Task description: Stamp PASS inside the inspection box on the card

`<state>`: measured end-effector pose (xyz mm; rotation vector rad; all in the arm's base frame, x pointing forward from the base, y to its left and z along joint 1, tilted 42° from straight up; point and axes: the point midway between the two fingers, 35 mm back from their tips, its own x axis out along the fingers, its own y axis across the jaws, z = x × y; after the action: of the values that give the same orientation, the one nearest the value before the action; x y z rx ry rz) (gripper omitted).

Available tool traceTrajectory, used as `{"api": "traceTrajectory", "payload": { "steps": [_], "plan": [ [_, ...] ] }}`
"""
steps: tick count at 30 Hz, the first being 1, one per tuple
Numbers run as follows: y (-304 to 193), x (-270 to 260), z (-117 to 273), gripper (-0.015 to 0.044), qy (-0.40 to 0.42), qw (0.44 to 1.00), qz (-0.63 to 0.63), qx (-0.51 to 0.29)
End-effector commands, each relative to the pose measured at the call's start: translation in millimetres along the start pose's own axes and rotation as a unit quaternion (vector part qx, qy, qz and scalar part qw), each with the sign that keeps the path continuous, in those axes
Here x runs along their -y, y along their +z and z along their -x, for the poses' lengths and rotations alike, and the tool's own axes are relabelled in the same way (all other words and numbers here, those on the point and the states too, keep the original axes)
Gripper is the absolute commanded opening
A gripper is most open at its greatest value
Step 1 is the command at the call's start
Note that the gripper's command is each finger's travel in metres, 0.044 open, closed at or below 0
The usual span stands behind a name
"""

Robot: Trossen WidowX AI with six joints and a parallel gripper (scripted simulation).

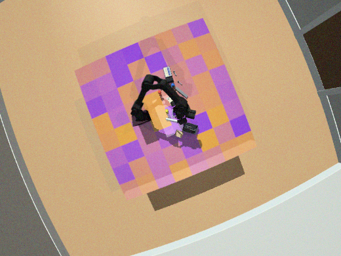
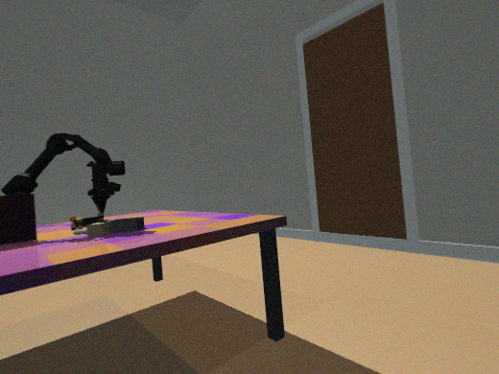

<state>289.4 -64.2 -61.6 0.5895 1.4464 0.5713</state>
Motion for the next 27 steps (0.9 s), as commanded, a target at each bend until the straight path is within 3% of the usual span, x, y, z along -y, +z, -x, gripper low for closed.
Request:
{"api": "traceTrajectory", "payload": {
  "steps": [1,8,27],
  "plan": [
    [2.3,0.8,9.7,0.0000,-0.004,1.000,0.004,0.002],
    [2.6,-1.2,13.9,0.0000,-0.004,1.000,-0.004,0.003],
    [16.0,-55.8,13.9,0.0000,-0.008,0.969,-0.245,0.009]
  ]
}}
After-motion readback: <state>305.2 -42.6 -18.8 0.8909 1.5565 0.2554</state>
